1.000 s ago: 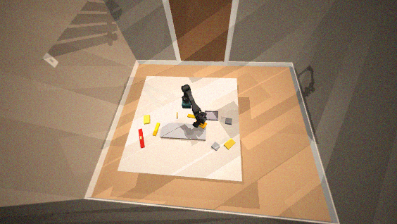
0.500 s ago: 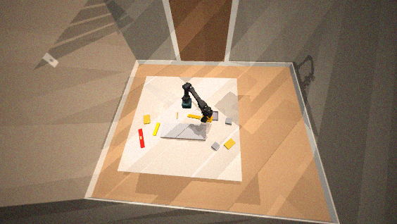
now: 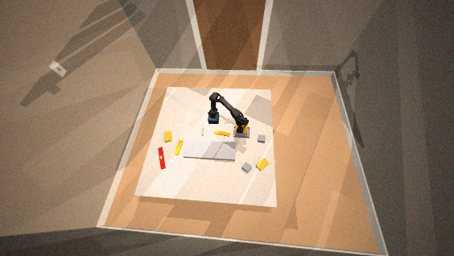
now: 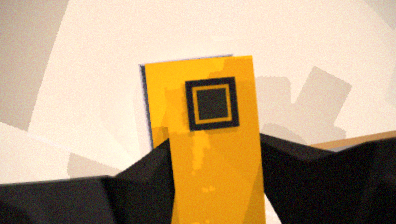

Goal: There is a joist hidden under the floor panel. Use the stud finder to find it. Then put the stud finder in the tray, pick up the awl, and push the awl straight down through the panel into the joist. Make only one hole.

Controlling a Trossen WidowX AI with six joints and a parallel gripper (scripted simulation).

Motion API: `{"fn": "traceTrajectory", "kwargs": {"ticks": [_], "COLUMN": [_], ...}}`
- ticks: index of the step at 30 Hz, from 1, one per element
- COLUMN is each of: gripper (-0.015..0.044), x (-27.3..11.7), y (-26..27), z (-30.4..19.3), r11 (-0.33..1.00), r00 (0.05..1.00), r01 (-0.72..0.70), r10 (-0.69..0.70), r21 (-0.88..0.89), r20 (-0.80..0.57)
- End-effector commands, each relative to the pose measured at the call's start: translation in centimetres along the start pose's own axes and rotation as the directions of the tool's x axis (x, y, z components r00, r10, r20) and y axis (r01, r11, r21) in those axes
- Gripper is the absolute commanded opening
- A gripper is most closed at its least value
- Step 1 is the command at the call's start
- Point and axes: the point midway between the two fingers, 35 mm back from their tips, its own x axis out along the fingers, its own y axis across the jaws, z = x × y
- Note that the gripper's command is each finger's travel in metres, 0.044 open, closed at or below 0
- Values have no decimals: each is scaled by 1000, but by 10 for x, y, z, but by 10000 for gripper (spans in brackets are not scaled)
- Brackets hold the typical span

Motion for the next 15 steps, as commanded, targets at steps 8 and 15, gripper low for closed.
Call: {"fn": "traceTrajectory", "kwargs": {"ticks": [8, 15], "gripper": [0, 0], "x": [4, 19], "y": [7, 6], "z": [4, 2], "r11": [1000, 1000], "r00": [1000, 1000], "r01": [8, 8], "r10": [-7, -7], "r21": [-21, -21], "r20": [24, 24]}}
